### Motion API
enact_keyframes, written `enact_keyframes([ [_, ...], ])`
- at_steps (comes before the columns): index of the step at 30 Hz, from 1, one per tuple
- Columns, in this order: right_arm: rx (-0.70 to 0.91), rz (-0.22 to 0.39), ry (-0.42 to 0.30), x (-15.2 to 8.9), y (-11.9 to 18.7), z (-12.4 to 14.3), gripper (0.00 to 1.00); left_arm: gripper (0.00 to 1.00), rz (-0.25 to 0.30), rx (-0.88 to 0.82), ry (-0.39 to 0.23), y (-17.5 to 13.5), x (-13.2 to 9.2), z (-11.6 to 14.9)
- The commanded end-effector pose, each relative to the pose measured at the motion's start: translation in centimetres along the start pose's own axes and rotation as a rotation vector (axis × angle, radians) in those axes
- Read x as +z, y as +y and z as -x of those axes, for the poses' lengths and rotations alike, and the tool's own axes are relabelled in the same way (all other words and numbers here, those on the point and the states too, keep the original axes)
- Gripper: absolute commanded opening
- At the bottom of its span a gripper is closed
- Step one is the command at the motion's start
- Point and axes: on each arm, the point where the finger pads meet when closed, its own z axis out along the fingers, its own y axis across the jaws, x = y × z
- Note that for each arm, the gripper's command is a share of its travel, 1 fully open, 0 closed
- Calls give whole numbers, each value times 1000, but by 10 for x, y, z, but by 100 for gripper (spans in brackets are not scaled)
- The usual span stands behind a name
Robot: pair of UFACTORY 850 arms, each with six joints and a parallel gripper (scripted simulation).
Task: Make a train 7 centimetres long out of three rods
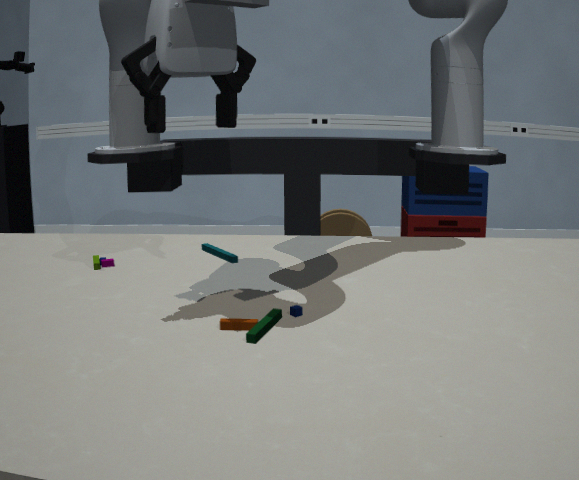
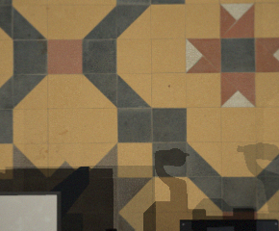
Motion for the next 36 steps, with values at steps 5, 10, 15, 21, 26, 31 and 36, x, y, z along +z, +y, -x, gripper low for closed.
enact_keyframes([
  [5, 0, 0, 2, -1, 0, 0, 100, 100, 2, 0, 1, 1, -1, 0],
  [10, 0, 0, 2, -1, 0, 0, 100, 100, 2, 0, 1, 1, -1, 0],
  [15, 0, 0, 2, -1, 0, 0, 100, 100, 2, 0, 1, 1, -1, 0],
  [21, 0, 0, 2, -1, 0, 0, 100, 100, 2, -15, 1, 0, -1, 1],
  [26, 0, 0, 2, -1, 0, 0, 100, 100, 2, -76, 0, -2, 1, 5],
  [31, 0, 0, 2, -1, 0, 0, 100, 100, 2, -244, 0, -8, 6, 16],
  [36, 0, 0, 2, -1, 0, 0, 100, 100, 2, -439, 0, -16, 12, 29],
])
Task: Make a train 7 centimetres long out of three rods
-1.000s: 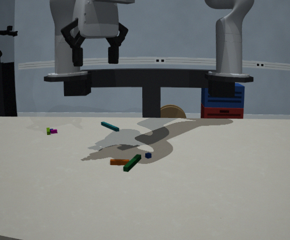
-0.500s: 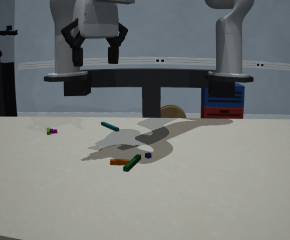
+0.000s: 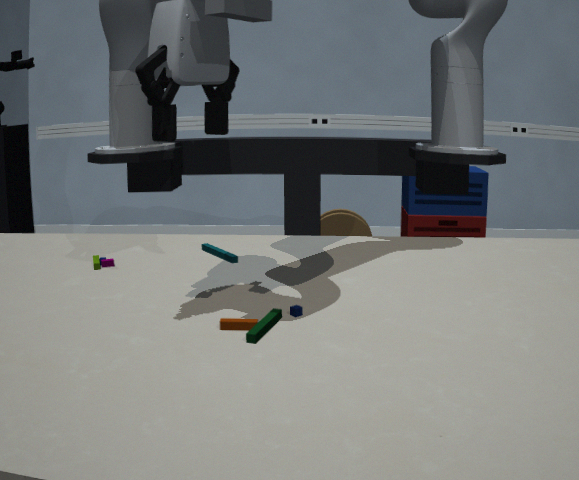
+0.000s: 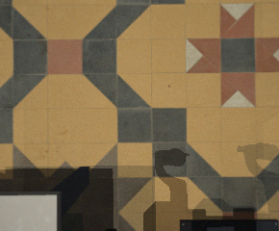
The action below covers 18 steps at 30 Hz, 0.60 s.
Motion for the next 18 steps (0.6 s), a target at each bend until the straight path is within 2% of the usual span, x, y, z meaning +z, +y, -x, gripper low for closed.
enact_keyframes([
  [1, 0, 0, 2, -1, 0, 0, 100, 100, 11, -167, 9, -9, 3, 8],
  [3, 0, 0, 2, -1, 0, 0, 100, 100, 11, -167, 9, -9, 3, 8],
  [5, 0, 0, 2, -1, 0, 0, 100, 100, 12, -296, 8, -17, 7, 14],
  [18, 0, 0, 2, -1, 0, 0, 100, 100, 13, -739, 6, -47, 20, 33],
])
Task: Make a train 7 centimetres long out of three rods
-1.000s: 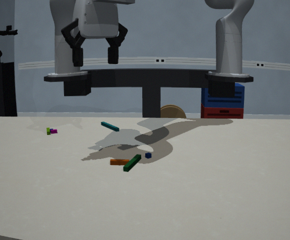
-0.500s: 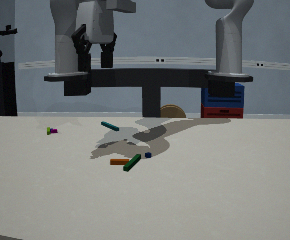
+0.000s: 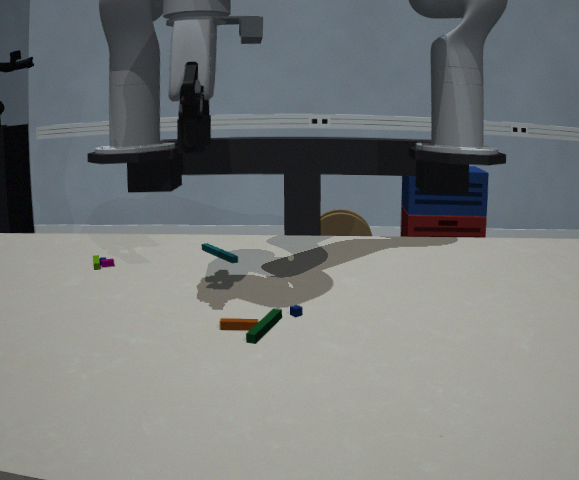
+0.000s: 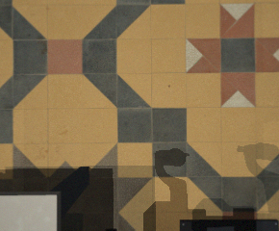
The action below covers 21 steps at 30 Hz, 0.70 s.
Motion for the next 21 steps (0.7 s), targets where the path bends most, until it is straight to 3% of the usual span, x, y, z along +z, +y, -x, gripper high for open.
enact_keyframes([
  [1, 0, 0, 2, -1, 0, 0, 100, 100, 18, -130, 5, -9, 2, 0],
  [17, 0, 0, 2, -1, 0, 0, 100, 100, 19, -701, 0, -58, 17, -8],
  [19, 0, 0, 2, -1, 0, 0, 100, 100, 19, -701, 0, -58, 17, -8],
  [21, 0, 0, 2, -1, 0, 0, 100, 100, 19, -831, -1, -69, 20, -11],
])
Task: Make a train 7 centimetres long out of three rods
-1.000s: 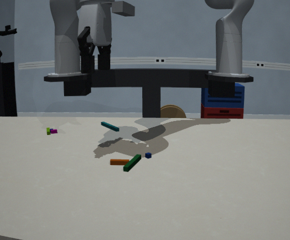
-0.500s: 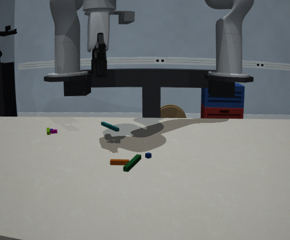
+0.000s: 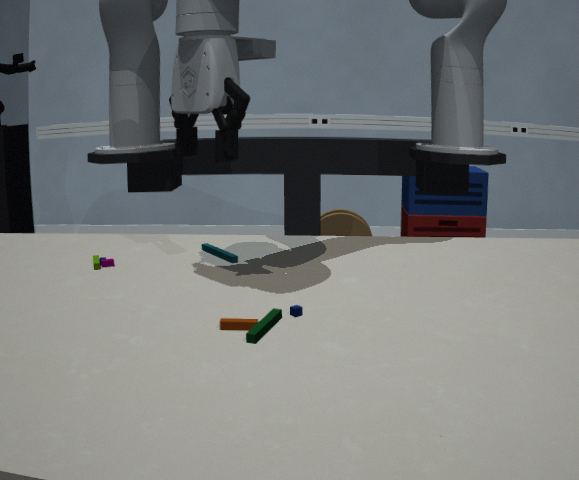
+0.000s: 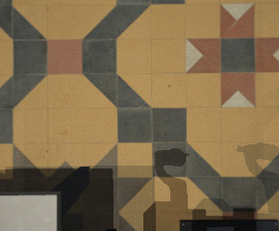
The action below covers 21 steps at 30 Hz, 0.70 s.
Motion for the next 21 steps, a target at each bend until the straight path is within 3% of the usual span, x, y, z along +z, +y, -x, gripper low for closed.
enact_keyframes([
  [1, 0, 0, 2, -1, 0, 0, 100, 100, 20, -166, -7, -8, 2, -10],
  [13, 0, 0, 2, -1, 0, 0, 100, 100, 18, -592, -11, -30, 12, -43],
  [21, 0, 0, 2, -1, 0, 0, 100, 100, 17, -732, -13, -36, 15, -54],
])
